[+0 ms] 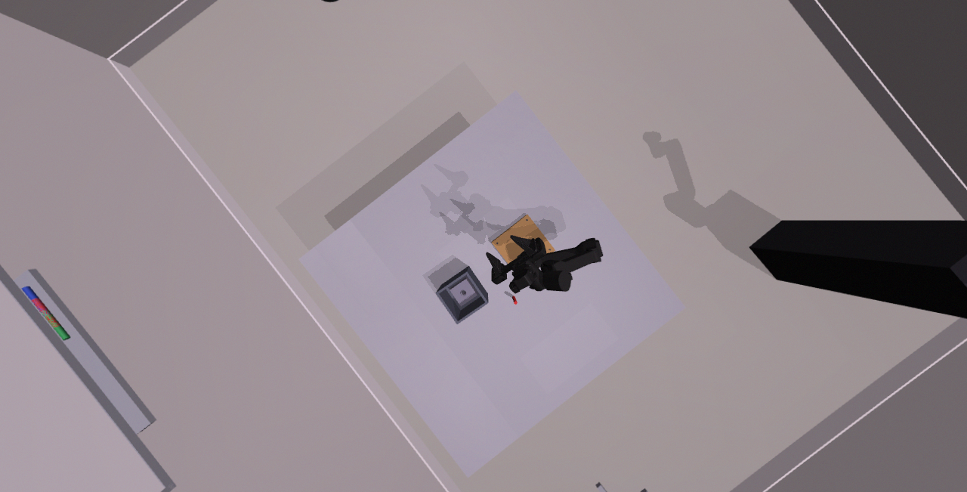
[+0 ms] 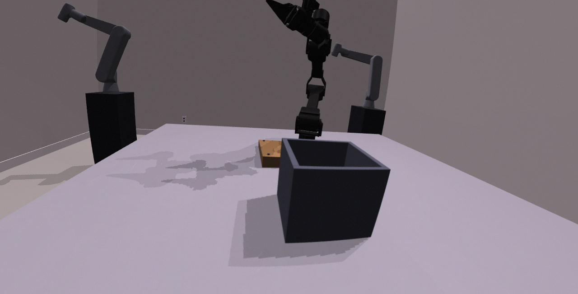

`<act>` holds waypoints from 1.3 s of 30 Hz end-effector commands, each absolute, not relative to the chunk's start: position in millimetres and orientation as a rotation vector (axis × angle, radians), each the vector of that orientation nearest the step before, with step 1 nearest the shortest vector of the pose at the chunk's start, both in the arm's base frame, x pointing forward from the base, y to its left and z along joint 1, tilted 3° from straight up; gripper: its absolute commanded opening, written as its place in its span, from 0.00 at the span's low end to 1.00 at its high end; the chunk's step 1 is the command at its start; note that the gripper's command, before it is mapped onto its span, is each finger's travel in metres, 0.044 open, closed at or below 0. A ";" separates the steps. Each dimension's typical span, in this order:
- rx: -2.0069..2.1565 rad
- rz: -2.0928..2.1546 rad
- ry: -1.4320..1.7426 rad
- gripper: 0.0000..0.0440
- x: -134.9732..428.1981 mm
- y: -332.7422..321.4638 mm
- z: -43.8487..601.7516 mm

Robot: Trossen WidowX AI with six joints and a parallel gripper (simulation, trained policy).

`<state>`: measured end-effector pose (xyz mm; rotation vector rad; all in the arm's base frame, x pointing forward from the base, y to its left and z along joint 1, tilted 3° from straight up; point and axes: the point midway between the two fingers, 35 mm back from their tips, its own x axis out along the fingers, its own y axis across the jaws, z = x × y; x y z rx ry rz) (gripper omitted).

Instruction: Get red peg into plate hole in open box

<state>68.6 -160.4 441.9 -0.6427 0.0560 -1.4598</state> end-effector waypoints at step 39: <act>-0.093 -0.541 0.218 1.00 217.1 -85.3 378.8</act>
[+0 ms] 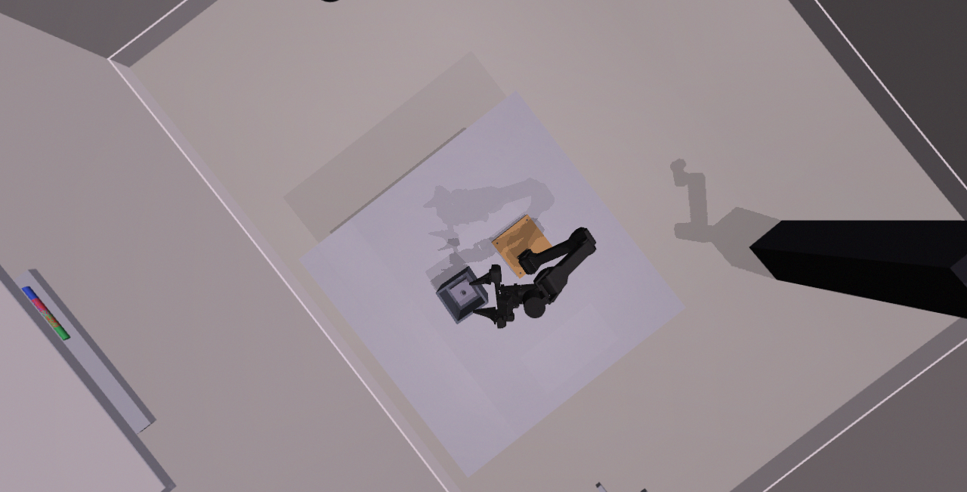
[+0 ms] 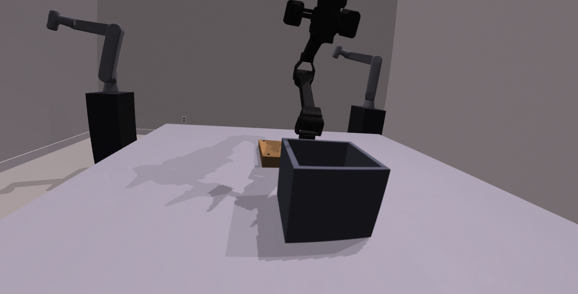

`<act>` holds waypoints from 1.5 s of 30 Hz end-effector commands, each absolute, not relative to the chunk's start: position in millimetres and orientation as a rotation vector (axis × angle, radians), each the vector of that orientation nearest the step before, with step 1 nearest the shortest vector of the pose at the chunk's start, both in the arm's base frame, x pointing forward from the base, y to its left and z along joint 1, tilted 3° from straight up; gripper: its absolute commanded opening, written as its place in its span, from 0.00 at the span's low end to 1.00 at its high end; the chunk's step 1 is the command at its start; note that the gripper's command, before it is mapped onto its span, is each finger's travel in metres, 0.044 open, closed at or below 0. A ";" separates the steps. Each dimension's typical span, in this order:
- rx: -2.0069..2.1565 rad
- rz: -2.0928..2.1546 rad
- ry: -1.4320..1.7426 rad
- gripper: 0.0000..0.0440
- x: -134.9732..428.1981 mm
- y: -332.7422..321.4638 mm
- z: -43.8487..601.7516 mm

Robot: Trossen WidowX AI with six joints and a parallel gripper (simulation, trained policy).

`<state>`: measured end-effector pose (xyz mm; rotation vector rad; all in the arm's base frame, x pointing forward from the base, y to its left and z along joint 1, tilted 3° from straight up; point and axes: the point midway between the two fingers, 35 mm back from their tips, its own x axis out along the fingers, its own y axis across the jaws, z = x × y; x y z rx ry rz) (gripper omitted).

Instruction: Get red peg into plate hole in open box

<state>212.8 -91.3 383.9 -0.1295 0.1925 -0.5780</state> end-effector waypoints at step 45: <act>0.667 -0.260 1.031 1.00 220.5 43.2 239.3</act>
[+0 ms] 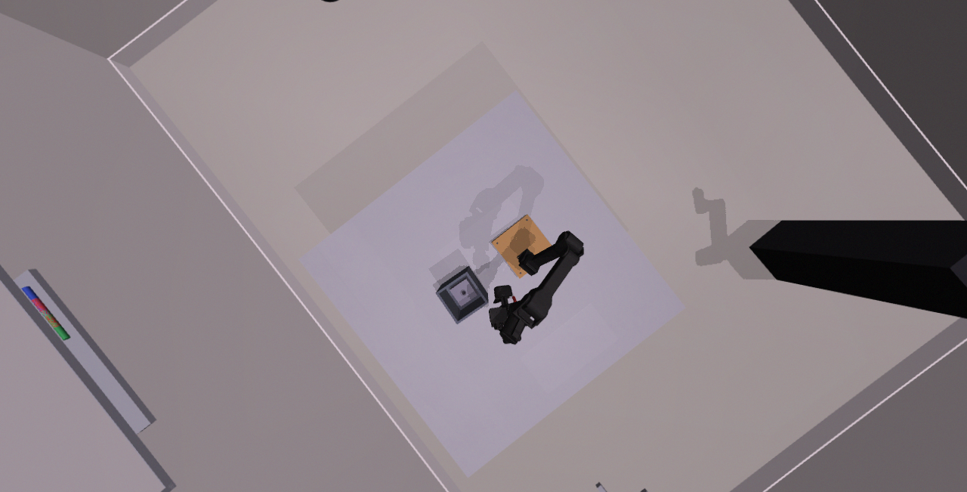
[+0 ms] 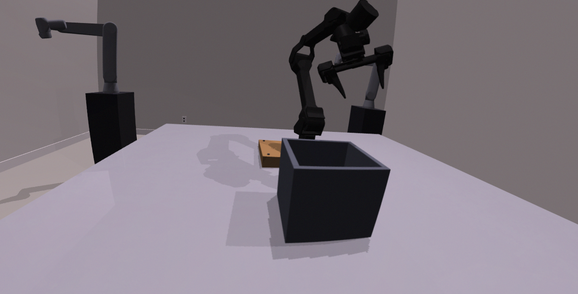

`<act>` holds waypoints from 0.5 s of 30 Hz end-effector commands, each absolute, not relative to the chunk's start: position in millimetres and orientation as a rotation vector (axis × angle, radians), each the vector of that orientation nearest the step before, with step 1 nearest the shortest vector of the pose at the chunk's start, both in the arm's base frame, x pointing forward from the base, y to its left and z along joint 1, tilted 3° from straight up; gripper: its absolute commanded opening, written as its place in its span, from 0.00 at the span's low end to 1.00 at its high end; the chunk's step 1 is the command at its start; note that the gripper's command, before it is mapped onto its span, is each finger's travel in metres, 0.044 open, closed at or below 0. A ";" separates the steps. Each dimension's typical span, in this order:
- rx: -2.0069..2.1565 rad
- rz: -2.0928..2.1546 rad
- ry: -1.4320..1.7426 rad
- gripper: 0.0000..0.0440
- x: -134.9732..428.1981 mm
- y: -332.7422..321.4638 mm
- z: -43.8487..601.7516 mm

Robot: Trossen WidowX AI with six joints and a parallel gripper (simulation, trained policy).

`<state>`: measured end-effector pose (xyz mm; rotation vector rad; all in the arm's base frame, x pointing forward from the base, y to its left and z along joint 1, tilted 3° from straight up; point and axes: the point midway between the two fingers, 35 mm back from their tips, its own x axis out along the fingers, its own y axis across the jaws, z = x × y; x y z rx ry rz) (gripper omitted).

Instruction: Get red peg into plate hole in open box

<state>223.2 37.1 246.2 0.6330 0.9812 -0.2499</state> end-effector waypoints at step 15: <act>0.856 -0.428 1.315 1.00 198.0 75.7 197.8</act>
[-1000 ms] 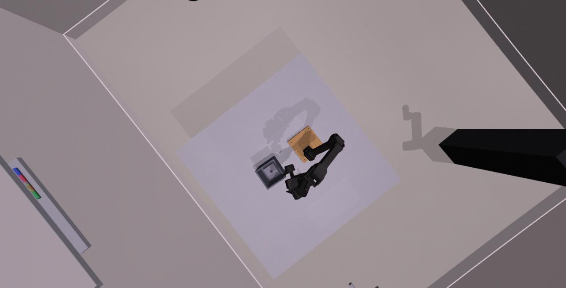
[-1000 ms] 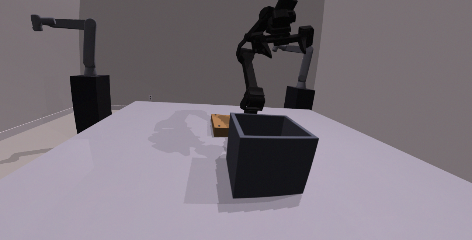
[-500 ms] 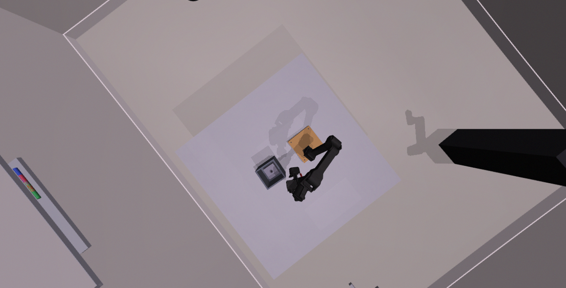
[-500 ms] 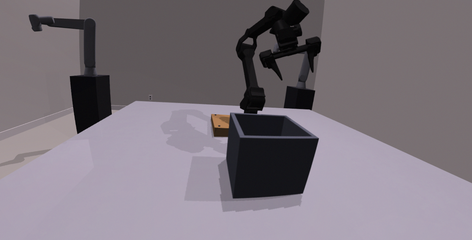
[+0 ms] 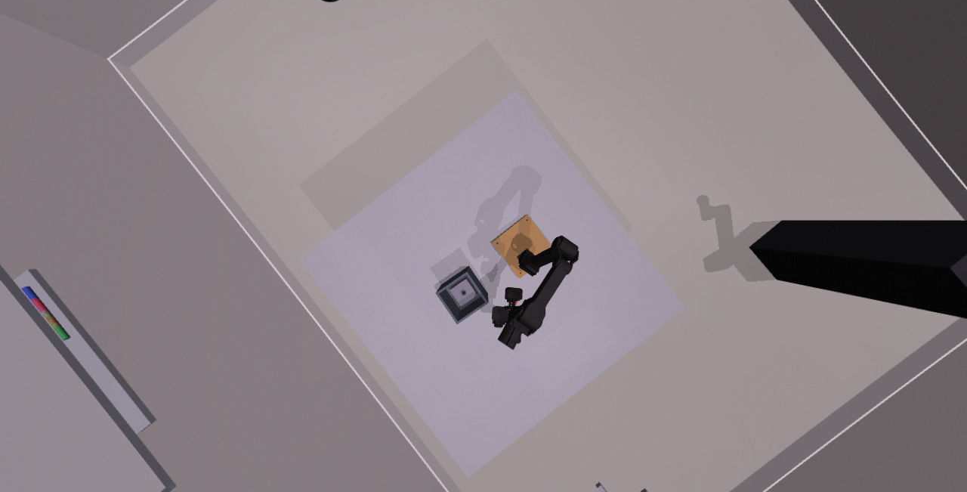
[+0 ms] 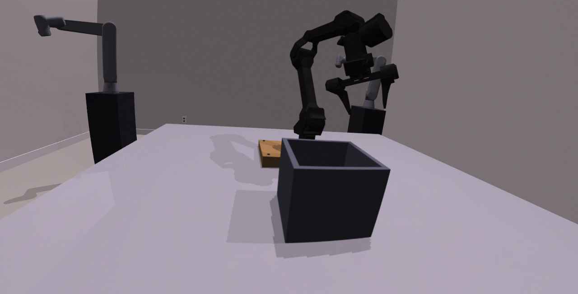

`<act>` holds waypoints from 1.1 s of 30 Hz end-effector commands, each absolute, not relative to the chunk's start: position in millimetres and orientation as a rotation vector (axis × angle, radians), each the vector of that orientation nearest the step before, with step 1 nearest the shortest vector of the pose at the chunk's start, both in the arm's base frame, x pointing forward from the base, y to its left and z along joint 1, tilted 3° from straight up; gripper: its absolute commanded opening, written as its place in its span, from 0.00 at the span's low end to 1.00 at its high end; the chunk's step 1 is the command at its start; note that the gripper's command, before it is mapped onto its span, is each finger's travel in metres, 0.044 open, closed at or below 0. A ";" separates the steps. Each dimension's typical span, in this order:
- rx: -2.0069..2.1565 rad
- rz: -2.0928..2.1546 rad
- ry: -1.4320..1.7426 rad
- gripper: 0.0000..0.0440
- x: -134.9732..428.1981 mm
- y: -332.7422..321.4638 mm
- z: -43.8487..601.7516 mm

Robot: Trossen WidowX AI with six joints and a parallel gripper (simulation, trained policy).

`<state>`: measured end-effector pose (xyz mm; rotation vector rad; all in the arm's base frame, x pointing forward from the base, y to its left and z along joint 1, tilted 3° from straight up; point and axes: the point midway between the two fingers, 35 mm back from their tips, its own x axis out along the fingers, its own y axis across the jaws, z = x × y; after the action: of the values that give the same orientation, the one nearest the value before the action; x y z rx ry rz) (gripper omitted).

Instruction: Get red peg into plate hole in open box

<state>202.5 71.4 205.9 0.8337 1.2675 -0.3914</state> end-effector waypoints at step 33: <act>0.978 -0.905 1.495 1.00 163.8 107.6 112.4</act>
<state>165.4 108.8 121.1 0.9825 1.4970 -0.8766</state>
